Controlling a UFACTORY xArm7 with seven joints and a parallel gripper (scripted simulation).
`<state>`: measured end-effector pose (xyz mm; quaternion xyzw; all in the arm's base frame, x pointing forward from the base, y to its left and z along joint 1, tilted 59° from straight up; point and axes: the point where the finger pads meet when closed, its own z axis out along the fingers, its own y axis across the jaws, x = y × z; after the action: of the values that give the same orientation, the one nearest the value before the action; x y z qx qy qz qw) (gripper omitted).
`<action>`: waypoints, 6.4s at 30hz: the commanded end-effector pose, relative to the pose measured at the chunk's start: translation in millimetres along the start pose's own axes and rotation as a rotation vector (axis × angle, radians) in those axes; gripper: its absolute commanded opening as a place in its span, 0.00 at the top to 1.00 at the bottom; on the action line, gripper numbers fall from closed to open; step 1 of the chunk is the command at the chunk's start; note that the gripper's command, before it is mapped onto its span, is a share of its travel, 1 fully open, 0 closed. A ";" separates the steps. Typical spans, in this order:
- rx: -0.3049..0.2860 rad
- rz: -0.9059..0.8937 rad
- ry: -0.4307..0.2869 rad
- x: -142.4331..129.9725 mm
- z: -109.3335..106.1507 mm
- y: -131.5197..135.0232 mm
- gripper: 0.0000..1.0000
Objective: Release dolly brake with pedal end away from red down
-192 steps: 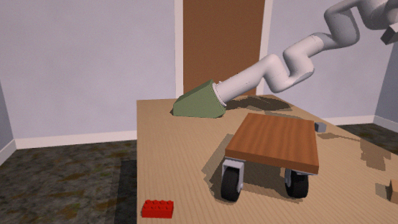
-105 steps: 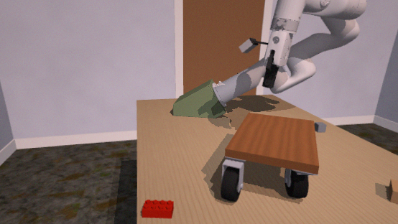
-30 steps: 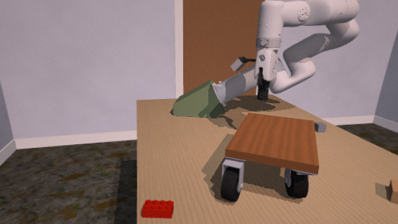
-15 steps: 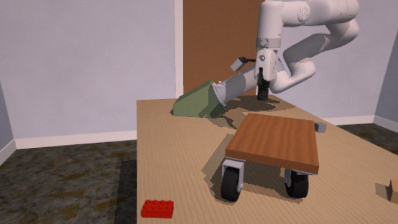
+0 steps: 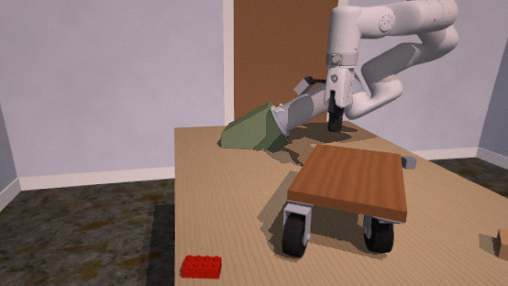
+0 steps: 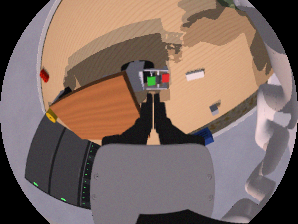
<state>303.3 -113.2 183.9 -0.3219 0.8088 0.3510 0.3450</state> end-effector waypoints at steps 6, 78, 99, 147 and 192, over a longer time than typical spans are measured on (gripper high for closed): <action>0.004 0.000 0.000 -0.5 17.1 -1.3 1.00; 0.004 0.000 0.000 -1.5 56.2 -3.2 1.00; 0.004 0.000 0.000 -1.5 59.2 -3.2 1.00; 0.004 0.000 0.000 -1.5 68.1 -3.3 1.00; 0.004 0.000 0.000 -1.5 -10.4 -3.0 1.00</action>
<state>302.9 -120.8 188.8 -0.3220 0.8087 0.3511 0.3450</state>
